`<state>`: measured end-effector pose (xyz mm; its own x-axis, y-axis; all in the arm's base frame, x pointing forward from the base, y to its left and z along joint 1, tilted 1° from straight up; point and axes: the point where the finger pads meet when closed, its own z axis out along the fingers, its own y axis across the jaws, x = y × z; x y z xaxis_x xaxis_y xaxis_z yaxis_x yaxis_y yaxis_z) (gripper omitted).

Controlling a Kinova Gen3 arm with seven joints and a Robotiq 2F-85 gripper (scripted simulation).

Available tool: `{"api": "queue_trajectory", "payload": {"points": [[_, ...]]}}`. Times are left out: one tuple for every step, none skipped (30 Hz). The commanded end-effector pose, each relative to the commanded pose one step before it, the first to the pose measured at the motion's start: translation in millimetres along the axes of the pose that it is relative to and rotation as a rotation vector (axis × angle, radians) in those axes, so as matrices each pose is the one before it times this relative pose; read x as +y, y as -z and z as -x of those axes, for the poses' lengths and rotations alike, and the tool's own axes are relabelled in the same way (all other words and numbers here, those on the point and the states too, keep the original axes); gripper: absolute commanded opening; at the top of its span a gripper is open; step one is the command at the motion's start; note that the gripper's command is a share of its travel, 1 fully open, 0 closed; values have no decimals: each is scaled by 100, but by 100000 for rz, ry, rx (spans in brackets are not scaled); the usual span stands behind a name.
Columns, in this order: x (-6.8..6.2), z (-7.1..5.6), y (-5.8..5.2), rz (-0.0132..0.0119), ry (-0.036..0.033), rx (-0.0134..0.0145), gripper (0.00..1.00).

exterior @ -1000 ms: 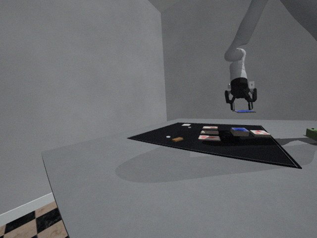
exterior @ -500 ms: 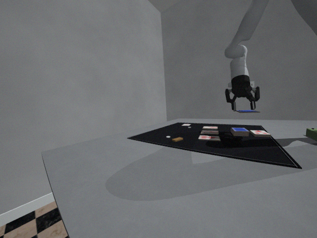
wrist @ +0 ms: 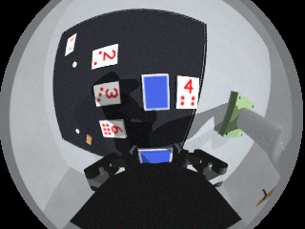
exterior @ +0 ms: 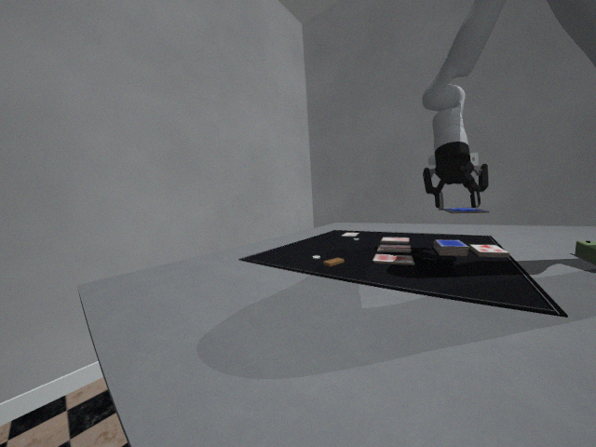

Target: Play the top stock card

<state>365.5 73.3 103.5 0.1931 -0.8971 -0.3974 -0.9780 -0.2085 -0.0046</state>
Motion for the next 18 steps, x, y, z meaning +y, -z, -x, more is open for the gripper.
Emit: {"api": "queue_trajectory", "payload": {"points": [[53, -142, -205, 137, -227, 34, 71], [1, -32, -78, 0, -1, 0, 71], [0, -30, -74, 0, 0, 0, 71], [0, -27, -68, 0, 0, 0, 71], [0, -24, -60, 0, 0, 0, 71], [0, -20, -50, 0, 0, 0, 71], [0, -16, -40, 0, 0, 0, 71], [0, -12, -30, 0, 0, 0, 71], [0, 0, 0, 0, 0, 0, 71], [0, 0, 0, 0, 0, 0, 71], [0, -8, -20, 0, 0, 0, 71], [0, -5, -11, 0, 0, 0, 71], [0, -2, -5, 0, 0, 0, 71], [0, 0, -1, 0, 0, 0, 71], [0, 0, 0, 0, 0, 0, 71], [0, 0, 0, 0, 0, 3, 71], [0, 0, 0, 1, 0, 8, 71], [0, 0, 0, 1, 0, 15, 71]]}}
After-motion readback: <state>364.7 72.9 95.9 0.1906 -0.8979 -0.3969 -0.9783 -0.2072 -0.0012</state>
